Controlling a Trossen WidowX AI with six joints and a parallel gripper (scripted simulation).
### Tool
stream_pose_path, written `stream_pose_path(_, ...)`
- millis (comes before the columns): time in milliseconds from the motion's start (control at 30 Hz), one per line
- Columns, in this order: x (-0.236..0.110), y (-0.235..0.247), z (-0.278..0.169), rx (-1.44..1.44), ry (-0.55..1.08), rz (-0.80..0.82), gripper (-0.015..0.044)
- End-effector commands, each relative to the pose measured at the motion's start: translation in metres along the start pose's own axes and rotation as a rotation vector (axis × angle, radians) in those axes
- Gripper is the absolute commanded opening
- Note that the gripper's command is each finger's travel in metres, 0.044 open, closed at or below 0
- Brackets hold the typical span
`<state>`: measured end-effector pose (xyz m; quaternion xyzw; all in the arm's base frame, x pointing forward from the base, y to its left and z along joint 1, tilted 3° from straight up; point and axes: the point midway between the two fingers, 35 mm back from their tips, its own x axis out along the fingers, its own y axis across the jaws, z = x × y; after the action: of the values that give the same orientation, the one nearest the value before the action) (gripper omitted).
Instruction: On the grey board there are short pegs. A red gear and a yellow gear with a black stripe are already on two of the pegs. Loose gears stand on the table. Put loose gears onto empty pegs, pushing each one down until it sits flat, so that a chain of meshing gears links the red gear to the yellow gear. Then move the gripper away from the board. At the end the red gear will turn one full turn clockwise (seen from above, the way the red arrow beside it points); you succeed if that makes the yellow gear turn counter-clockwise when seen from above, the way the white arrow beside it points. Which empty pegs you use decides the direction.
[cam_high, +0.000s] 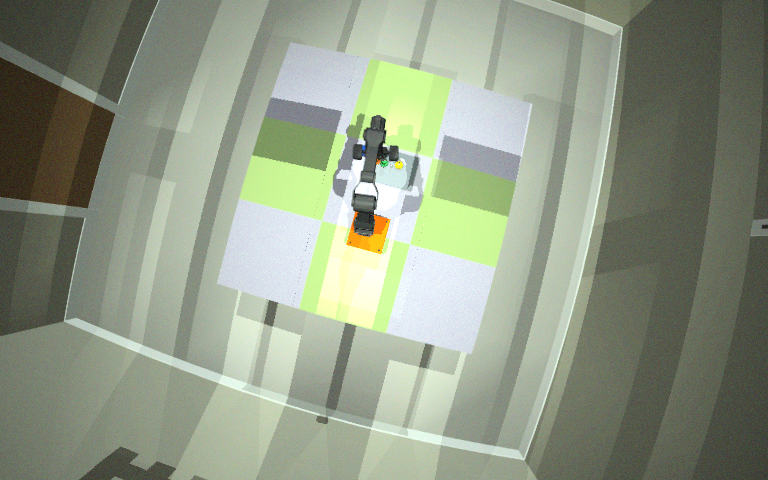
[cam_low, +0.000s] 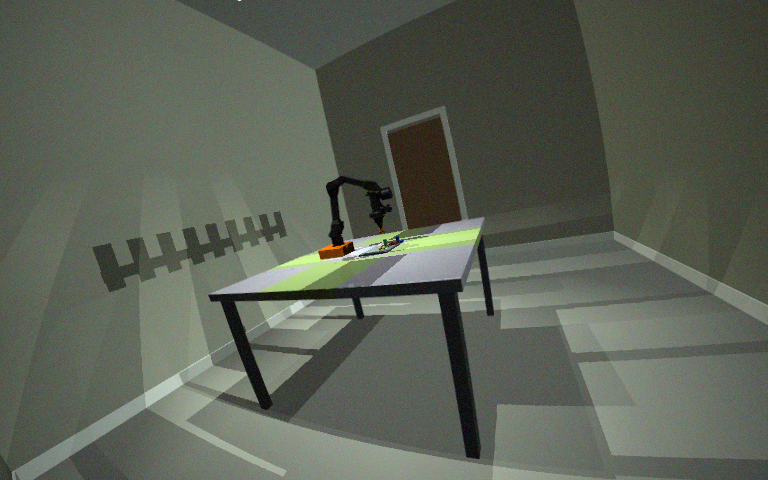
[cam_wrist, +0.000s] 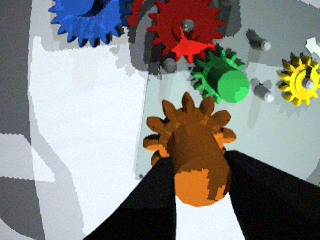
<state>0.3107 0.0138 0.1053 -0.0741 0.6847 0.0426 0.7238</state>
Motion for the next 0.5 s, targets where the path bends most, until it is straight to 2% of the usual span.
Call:
stream_pose_path(0, 0.006, -0.009, 0.000, -0.007, 0.007, 0.005, 0.0000)
stream_pose_path(467, 0.018, -0.040, -0.001, -0.006, 0.002, 0.001, 0.0000)
